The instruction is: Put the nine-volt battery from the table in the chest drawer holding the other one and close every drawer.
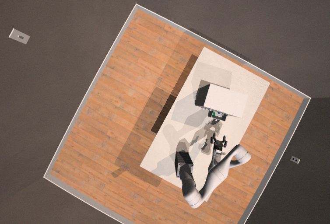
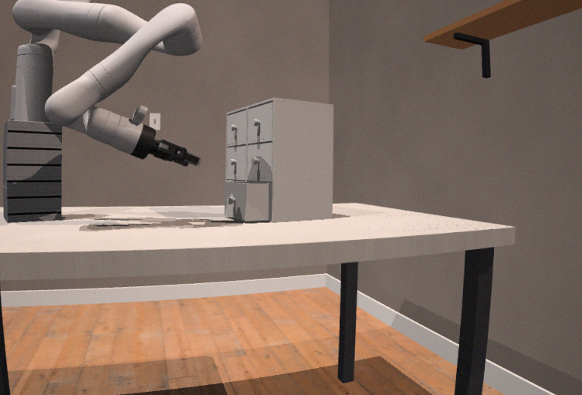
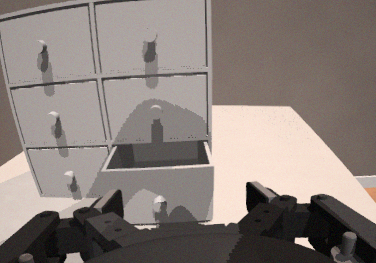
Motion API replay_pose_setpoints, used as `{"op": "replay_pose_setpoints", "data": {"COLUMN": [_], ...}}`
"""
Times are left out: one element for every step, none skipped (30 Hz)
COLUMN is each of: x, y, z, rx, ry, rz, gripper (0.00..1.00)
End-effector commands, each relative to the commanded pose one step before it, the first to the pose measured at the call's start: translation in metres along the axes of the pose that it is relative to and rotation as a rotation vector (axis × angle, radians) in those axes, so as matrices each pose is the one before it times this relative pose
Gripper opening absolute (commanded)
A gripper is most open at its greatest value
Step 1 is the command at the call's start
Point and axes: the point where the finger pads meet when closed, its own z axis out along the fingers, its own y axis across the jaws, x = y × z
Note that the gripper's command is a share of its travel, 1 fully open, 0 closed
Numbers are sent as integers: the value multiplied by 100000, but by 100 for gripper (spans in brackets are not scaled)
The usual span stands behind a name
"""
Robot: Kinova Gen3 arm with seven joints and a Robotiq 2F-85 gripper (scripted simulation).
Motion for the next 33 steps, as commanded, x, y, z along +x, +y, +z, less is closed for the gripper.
{"op": "replay_pose_setpoints", "data": {"x": [88,0,0,2,3,3,4,4,5,5,6,6,7,8,9,9,10,11,0,0,12,13,14,14,13,14,15,16,17,18,19,19,19], "y": [33,0,0,0,0,0,0,0,0,0,0,0,0,0,0,0,0,0,0,0,0,0,0,0,-1,-1,0,0,0,0,1,1,0], "z": [7,0,0,0,0,0,0,-1,-1,-1,-1,-2,-2,-2,-3,-4,-4,-5,0,0,-6,-7,-9,-8,-2,-3,-4,-5,-7,-9,-11,-13,-11], "rx": [-40,0,0,2,2,2,3,3,3,3,3,3,2,2,1,0,-1,-3,0,0,-5,-7,-9,-7,13,11,8,5,1,-3,-8,-14,-6], "ry": [8,0,0,-76,-90,-106,-122,-139,-157,-176,-196,-217,-238,-261,-283,-307,-331,-356,0,0,-381,-406,-432,-454,-455,-481,-507,-532,-558,-585,-611,-637,-651], "rz": [-76,0,0,0,-1,-1,-1,-1,-1,-1,-1,-1,-1,0,0,0,0,1,0,0,1,2,2,2,-3,-3,-2,-1,0,1,2,4,2], "gripper": [100,100,100,100,100,100,100,100,100,100,100,100,100,100,100,100,100,100,100,100,100,100,100,100,100,100,100,100,100,100,100,100,100]}}
